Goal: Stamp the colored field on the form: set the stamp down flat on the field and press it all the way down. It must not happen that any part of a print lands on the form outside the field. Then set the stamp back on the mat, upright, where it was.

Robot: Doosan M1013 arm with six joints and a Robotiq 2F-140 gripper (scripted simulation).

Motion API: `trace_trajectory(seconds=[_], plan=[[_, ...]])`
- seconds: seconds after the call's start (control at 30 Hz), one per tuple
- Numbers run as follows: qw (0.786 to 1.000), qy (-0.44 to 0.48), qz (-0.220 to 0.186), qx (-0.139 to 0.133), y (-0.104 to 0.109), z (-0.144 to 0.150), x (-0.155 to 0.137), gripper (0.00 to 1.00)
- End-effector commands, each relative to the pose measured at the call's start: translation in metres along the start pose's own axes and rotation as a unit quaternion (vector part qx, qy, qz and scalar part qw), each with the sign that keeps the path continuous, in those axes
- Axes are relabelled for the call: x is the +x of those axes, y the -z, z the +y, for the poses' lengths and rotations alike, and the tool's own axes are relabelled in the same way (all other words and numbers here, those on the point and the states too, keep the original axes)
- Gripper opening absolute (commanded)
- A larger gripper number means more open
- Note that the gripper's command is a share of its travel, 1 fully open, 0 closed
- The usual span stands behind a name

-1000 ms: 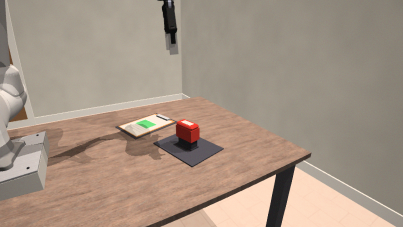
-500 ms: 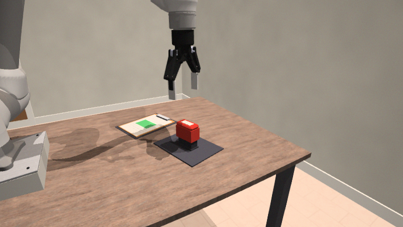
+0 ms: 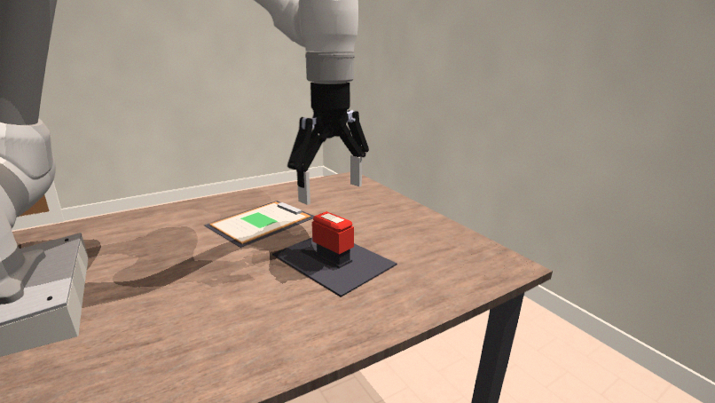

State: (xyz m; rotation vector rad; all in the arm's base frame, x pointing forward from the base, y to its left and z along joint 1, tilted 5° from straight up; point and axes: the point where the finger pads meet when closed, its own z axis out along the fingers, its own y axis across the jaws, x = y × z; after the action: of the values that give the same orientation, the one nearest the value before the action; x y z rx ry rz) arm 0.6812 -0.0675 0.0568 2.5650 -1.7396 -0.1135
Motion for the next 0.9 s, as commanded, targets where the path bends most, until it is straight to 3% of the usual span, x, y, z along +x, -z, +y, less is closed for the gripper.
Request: trace_trajectory(seconds=[0.0, 0.33, 0.57, 0.87], plan=[[1.000, 0.000, 0.000, 0.000, 0.000, 0.000, 0.000, 1.00], [1.000, 0.000, 0.000, 0.000, 0.001, 0.000, 0.000, 1.00], [1.000, 0.000, 0.000, 0.000, 0.049, 0.002, -0.001, 1.00], [1.000, -0.005, 0.000, 0.000, 0.050, 0.000, -0.003, 1.00]])
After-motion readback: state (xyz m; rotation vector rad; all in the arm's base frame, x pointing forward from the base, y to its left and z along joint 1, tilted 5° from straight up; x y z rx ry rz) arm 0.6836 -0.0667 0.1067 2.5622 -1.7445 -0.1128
